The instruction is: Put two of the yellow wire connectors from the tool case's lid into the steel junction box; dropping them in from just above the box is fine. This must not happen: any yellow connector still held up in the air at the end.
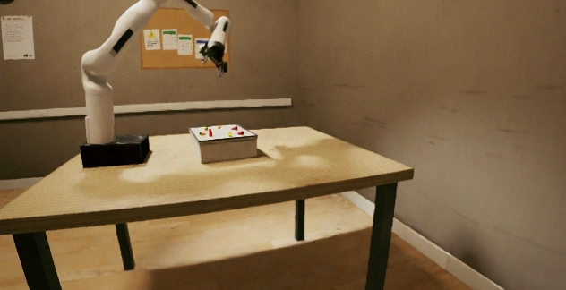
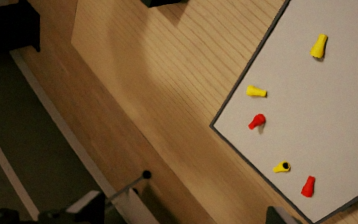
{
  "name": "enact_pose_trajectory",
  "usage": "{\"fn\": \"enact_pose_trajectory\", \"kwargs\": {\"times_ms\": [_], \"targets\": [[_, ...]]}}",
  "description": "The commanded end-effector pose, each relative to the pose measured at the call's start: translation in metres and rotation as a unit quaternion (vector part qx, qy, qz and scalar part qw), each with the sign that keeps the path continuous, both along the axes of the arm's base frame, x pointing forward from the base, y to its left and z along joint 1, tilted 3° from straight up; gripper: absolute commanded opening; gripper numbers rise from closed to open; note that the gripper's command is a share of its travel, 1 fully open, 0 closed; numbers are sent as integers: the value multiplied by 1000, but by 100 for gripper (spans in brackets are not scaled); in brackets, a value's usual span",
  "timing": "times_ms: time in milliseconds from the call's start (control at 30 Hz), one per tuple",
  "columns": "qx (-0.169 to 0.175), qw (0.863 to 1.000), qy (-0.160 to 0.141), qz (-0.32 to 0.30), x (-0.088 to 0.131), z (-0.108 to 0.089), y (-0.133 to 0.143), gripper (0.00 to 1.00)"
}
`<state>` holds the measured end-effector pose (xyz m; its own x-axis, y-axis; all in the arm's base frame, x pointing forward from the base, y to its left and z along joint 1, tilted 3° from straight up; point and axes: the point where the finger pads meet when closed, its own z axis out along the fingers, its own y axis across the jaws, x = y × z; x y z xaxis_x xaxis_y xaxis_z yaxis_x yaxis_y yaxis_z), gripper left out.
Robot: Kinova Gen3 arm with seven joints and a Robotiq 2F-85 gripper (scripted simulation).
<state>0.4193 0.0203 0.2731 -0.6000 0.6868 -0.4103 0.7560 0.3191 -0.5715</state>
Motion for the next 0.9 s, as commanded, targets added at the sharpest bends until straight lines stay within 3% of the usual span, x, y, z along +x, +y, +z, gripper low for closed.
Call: {"fn": "enact_pose_trajectory", "kwargs": {"times_ms": [0, 200, 333, 533, 600, 667, 767, 867], "targets": [[0, 1000, -1, 0, 0, 1, 0, 100], [7, 1000, -11, -17, -1, 3, -5, 100], [30, 995, -51, -82, -7, 13, -25, 100], [67, 972, -117, -194, -18, 30, -56, 100], [67, 972, -117, -194, -18, 30, -56, 100], [86, 952, -151, -253, -24, 39, -71, 100], [96, 938, -169, -286, -28, 43, -80, 100], [112, 914, -197, -337, -33, 51, -93, 100]]}}
